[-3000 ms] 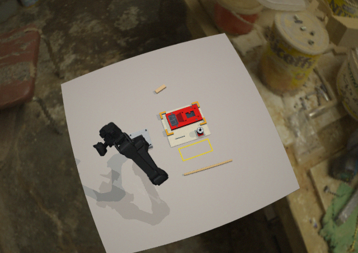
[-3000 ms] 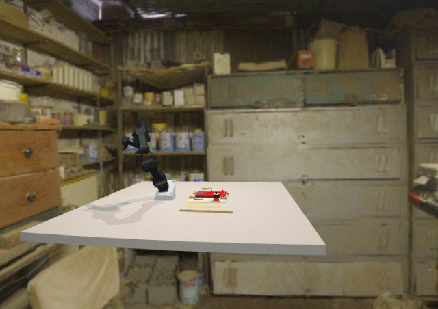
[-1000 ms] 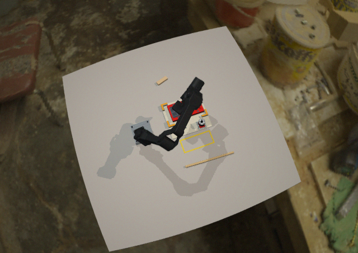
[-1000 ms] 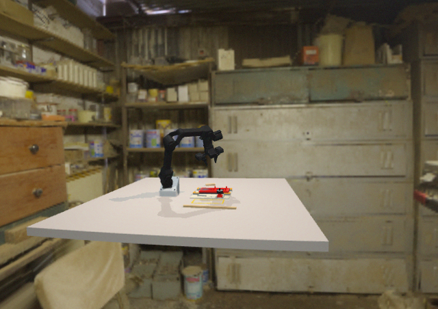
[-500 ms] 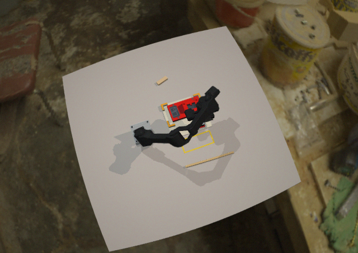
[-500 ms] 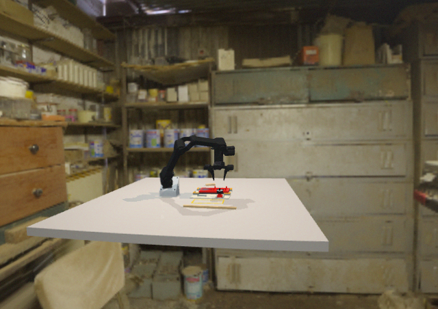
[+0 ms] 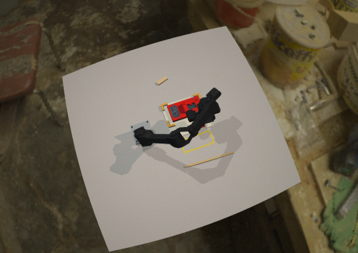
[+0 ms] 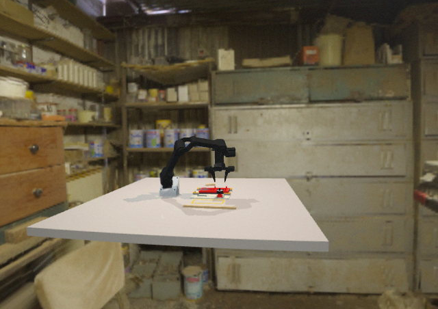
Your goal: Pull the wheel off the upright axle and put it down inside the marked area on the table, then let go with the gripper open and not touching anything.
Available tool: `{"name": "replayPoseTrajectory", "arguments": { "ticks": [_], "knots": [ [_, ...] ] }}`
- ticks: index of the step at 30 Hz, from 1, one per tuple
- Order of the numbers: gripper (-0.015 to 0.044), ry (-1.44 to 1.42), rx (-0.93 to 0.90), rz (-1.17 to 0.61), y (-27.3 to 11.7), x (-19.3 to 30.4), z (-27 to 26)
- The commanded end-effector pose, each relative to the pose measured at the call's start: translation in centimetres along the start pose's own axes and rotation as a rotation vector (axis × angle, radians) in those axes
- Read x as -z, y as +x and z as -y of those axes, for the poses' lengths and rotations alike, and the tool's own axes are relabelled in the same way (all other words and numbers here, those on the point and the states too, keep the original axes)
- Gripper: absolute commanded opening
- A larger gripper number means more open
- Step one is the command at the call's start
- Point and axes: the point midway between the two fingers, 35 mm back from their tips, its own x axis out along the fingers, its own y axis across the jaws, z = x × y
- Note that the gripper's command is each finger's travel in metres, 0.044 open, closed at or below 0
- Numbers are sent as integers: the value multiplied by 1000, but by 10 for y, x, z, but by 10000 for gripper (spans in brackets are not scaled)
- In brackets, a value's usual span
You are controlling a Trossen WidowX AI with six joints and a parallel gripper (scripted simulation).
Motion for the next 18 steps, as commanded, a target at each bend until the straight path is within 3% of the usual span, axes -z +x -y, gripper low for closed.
{"name": "replayPoseTrajectory", "arguments": {
  "ticks": [1,8,13,18],
  "knots": [
    [300,-5,2,6,20,-1,-1],
    [300,-5,1,9,58,-2,0],
    [300,-5,2,10,64,-3,1],
    [188,4,12,4,62,-3,1]
  ]
}}
